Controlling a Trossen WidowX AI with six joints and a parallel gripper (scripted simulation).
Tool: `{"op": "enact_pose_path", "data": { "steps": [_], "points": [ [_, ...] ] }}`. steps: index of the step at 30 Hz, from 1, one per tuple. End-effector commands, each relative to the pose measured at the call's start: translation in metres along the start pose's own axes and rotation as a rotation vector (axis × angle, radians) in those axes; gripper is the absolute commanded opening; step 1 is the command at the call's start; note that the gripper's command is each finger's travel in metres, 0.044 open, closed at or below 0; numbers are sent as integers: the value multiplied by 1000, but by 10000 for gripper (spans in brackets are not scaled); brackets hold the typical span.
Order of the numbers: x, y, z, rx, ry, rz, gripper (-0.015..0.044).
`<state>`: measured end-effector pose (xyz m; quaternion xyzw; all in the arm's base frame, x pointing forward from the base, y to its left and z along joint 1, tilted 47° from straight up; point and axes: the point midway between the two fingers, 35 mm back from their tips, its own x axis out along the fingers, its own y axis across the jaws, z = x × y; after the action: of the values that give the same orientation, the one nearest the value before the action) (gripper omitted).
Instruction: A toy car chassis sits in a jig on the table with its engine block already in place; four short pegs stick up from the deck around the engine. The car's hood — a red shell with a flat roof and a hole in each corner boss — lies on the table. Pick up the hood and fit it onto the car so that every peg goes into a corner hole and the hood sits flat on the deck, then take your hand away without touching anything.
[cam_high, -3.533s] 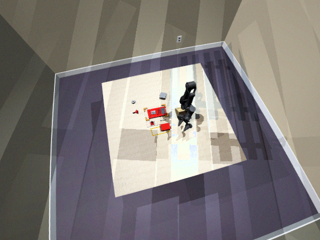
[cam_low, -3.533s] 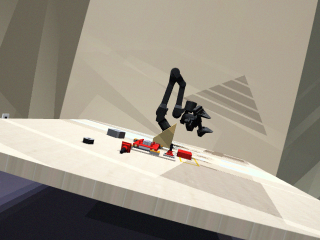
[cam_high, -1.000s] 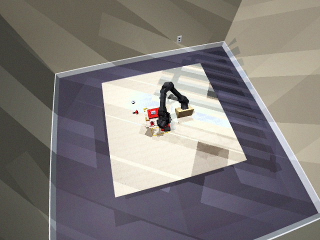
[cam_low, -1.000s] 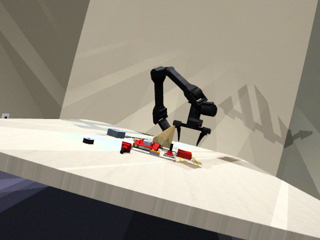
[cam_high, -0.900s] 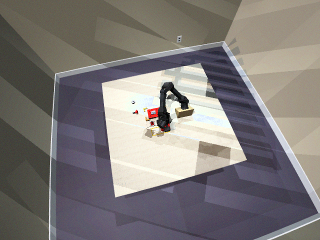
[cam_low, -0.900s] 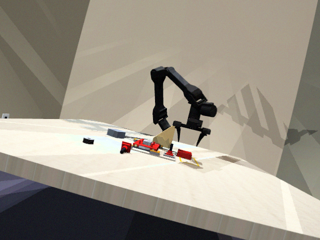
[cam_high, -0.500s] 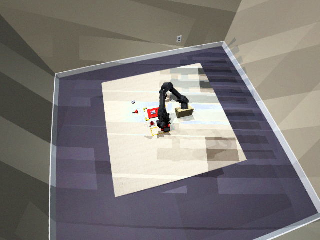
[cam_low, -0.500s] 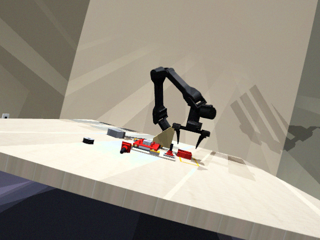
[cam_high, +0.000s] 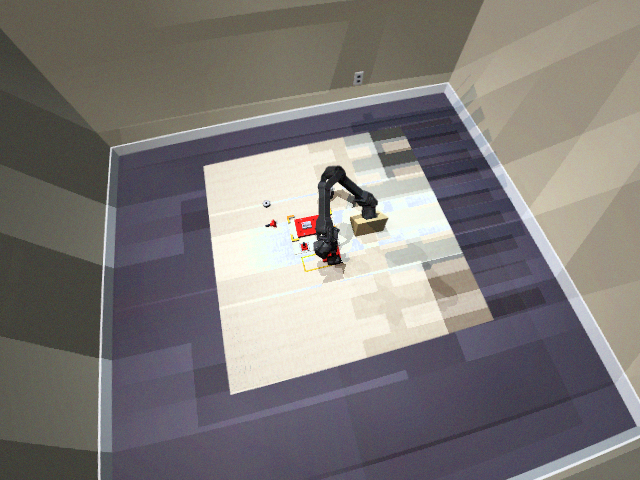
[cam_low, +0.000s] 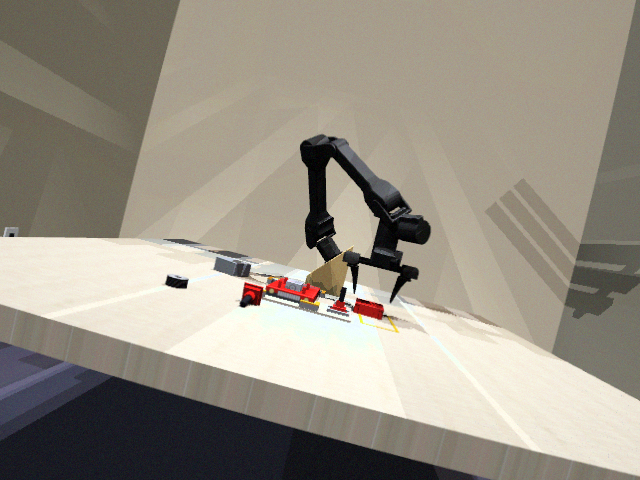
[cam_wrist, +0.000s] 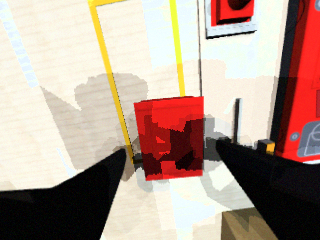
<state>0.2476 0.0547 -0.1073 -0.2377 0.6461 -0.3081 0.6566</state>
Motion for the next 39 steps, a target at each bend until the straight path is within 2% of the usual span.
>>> {"op": "enact_pose_path", "data": {
  "steps": [1, 39],
  "points": [
    [6, -2, -2, -8, 1, -9, 440],
    [24, -2, -2, -8, 1, -10, 440]
  ]
}}
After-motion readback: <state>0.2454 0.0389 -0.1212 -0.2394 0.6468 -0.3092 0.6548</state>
